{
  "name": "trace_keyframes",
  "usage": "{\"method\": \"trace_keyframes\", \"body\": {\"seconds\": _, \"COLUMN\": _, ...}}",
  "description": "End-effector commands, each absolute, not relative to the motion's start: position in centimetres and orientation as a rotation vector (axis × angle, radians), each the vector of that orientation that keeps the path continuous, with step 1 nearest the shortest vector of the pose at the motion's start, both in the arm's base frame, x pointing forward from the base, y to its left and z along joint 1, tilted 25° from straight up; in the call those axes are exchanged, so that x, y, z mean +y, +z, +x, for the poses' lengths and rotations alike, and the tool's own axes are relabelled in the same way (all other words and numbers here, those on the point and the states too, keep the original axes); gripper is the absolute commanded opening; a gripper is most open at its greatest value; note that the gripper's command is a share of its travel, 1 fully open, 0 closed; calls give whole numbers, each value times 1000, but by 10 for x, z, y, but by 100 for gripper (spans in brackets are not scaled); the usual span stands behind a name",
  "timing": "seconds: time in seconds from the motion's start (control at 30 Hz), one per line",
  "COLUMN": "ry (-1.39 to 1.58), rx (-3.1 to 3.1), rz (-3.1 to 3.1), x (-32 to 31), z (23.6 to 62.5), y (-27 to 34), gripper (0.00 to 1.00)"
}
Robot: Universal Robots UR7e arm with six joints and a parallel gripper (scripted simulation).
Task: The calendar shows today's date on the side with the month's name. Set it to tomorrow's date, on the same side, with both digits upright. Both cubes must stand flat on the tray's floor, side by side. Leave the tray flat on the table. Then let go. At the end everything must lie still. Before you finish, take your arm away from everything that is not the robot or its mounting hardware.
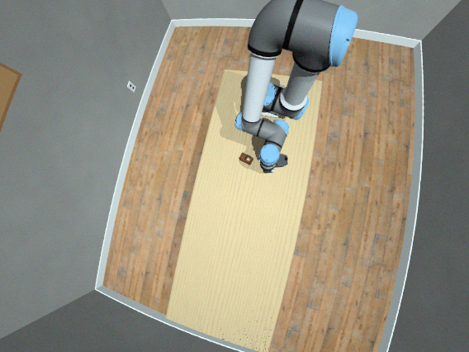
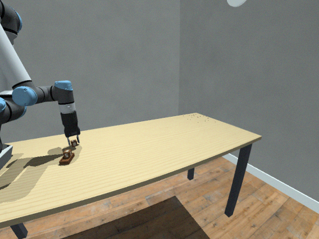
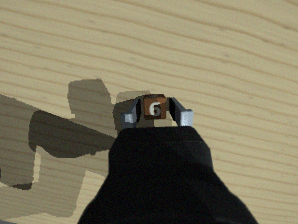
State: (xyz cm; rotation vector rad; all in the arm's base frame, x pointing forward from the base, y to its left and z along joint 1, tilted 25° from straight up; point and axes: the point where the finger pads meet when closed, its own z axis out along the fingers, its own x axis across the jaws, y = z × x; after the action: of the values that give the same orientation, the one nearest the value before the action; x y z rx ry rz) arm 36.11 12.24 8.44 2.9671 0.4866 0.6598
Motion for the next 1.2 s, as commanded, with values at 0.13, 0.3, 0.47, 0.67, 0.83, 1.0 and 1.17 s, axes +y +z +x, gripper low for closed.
{"method": "trace_keyframes", "body": {"seconds": 0.13, "ry": 661, "rx": 487, "rz": 2966, "x": 122, "z": 360, "y": 87, "gripper": 87}}
{"method": "trace_keyframes", "body": {"seconds": 0.3, "ry": 661, "rx": 487, "rz": 2966, "x": 122, "z": 358, "y": 93, "gripper": 87}}
{"method": "trace_keyframes", "body": {"seconds": 0.47, "ry": 661, "rx": 487, "rz": 2966, "x": 122, "z": 353, "y": 103, "gripper": 87}}
{"method": "trace_keyframes", "body": {"seconds": 0.67, "ry": 661, "rx": 487, "rz": 2966, "x": 122, "z": 347, "y": 115, "gripper": 87}}
{"method": "trace_keyframes", "body": {"seconds": 0.83, "ry": 661, "rx": 487, "rz": 2966, "x": 122, "z": 340, "y": 131, "gripper": 87}}
{"method": "trace_keyframes", "body": {"seconds": 1.0, "ry": 661, "rx": 487, "rz": 2966, "x": 122, "z": 332, "y": 147, "gripper": 87}}
{"method": "trace_keyframes", "body": {"seconds": 1.17, "ry": 661, "rx": 487, "rz": 2966, "x": 122, "z": 327, "y": 159, "gripper": 87}}
